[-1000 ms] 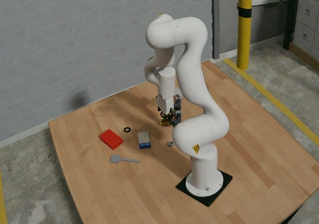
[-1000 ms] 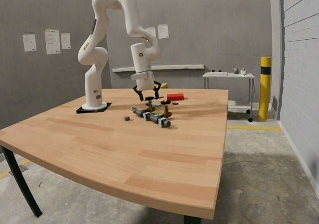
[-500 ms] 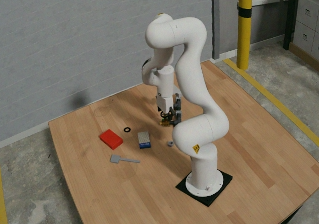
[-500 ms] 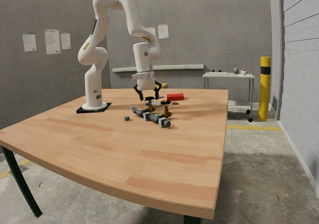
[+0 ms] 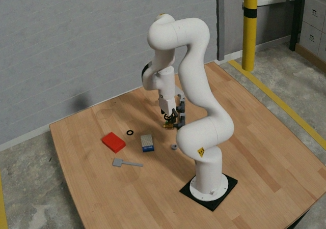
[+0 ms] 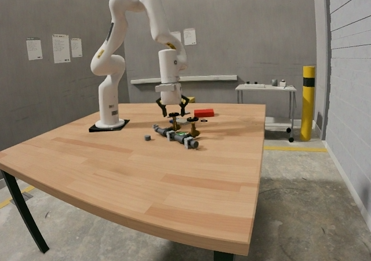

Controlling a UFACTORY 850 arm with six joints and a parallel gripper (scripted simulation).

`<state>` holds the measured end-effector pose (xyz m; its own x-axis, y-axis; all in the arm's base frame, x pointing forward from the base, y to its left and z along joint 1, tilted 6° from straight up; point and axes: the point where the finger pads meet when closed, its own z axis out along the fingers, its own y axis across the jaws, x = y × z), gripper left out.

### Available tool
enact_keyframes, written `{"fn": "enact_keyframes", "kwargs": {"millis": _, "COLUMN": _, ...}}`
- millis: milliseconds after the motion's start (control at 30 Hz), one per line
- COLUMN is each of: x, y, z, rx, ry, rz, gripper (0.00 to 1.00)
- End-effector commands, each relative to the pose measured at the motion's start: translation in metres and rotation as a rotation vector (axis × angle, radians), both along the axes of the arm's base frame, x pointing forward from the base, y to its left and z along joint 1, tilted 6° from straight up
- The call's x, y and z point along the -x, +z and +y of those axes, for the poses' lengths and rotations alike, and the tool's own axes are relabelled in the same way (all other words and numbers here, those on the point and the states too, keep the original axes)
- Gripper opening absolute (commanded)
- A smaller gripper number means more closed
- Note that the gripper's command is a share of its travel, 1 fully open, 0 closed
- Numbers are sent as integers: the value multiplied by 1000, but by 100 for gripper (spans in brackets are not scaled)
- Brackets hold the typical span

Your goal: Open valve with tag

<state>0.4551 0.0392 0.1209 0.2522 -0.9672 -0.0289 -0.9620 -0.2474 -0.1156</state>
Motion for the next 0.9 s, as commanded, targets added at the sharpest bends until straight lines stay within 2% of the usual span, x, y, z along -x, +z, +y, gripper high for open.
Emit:
{"fn": "enact_keyframes", "kwargs": {"millis": 0, "x": -1, "y": 1, "z": 0, "rx": 9, "ry": -2, "rz": 2, "gripper": 100}}
{"fn": "enact_keyframes", "kwargs": {"millis": 33, "x": -1, "y": 1, "z": 0, "rx": 9, "ry": -2, "rz": 2, "gripper": 0}}
{"fn": "enact_keyframes", "kwargs": {"millis": 867, "x": -1, "y": 1, "z": 0, "rx": 9, "ry": -1, "rz": 2, "gripper": 0}}
